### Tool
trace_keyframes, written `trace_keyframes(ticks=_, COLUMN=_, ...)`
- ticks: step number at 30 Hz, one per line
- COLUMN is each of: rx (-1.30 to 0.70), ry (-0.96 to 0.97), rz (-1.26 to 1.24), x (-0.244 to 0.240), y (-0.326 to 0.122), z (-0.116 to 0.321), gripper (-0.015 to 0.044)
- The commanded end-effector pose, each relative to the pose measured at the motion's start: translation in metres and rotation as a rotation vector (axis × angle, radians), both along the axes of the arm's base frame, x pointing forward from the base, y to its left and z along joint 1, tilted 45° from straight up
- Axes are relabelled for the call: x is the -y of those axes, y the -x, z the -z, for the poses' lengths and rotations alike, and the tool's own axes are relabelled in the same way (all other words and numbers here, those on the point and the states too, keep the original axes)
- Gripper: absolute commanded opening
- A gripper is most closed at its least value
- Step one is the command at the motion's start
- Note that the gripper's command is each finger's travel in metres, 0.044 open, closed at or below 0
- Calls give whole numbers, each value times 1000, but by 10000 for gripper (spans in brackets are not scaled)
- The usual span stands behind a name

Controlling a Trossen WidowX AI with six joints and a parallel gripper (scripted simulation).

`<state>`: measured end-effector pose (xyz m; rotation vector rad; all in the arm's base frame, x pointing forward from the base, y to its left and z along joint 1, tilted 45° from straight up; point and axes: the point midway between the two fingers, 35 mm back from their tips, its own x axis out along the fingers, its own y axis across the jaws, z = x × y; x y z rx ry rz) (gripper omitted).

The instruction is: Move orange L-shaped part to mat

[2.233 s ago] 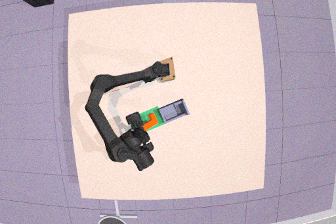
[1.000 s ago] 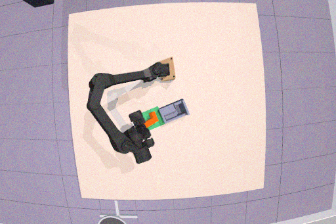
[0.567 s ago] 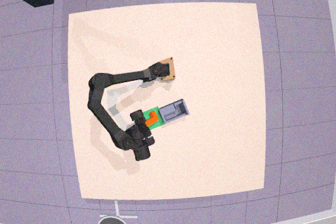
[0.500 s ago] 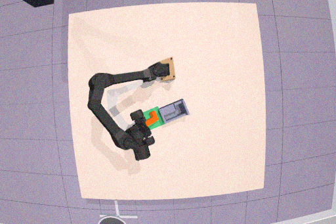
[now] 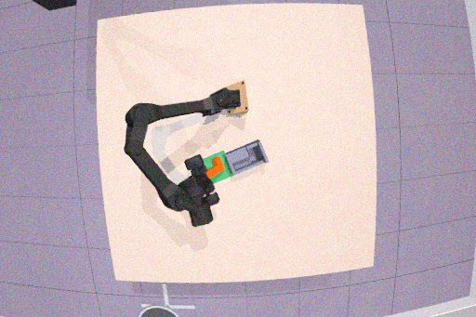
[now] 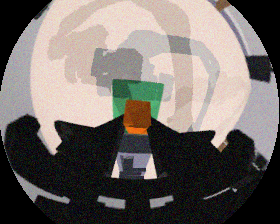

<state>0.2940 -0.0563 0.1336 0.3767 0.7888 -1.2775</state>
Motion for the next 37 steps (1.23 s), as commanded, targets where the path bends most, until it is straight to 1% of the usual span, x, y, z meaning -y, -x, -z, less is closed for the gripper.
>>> trace_keyframes(ticks=1, rx=0, ry=0, rz=0, x=0, y=0, z=0, gripper=210)
trace_keyframes(ticks=4, rx=1, ry=-1, rz=-3, x=-5, y=0, z=-5, gripper=289)
trace_keyframes(ticks=8, rx=6, ry=-5, rz=-16, x=-31, y=0, z=-29, gripper=394)
trace_keyframes(ticks=9, rx=8, ry=-5, rz=-20, x=-39, y=1, z=-37, gripper=400)
trace_keyframes(ticks=11, rx=11, ry=-3, rz=-29, x=-56, y=6, z=-56, gripper=400)
trace_keyframes(ticks=13, rx=12, ry=-2, rz=-32, x=-62, y=8, z=-62, gripper=400)
trace_keyframes(ticks=37, rx=19, ry=0, rz=-40, x=-59, y=6, z=-60, gripper=400)
